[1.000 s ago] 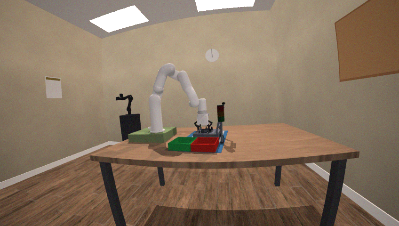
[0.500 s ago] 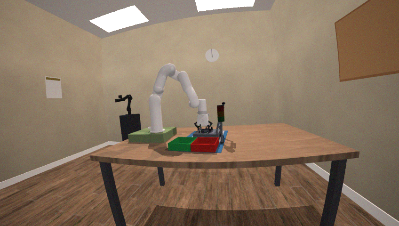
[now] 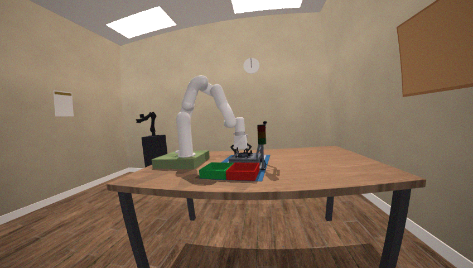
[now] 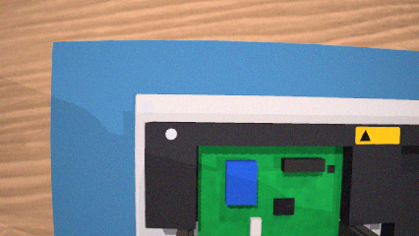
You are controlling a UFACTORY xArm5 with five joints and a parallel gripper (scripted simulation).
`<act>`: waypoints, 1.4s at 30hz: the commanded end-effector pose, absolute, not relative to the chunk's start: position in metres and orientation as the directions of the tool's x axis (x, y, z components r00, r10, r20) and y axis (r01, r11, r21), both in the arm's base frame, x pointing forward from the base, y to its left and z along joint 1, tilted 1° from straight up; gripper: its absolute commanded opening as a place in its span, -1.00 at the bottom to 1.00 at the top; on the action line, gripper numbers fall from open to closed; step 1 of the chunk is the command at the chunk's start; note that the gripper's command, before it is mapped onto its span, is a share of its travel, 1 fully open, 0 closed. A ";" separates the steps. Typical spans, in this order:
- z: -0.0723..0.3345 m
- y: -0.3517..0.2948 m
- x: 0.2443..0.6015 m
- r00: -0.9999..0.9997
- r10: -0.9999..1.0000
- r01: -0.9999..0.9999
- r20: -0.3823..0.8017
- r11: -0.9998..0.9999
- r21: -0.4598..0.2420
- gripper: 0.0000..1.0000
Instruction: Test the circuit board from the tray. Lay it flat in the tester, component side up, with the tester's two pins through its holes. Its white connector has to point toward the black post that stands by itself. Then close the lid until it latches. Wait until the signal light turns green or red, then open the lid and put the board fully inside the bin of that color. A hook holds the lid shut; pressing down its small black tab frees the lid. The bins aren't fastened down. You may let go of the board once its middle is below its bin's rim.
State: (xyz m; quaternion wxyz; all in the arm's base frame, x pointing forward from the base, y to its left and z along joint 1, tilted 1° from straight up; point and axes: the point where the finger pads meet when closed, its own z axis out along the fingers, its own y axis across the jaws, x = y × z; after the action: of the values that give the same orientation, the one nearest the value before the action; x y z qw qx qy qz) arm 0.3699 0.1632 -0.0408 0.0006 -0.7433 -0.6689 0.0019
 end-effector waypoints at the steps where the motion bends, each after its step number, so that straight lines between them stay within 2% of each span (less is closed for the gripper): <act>1: -0.040 0.164 0.371 0.105 0.994 0.994 0.000 -0.105 -0.001 0.78; 42: -0.040 0.164 0.371 0.105 0.994 0.994 0.000 -0.105 -0.001 0.58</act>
State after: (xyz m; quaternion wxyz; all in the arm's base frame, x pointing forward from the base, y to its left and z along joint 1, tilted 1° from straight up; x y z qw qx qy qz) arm 0.3700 0.1633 -0.0407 0.0005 -0.7433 -0.6689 0.0017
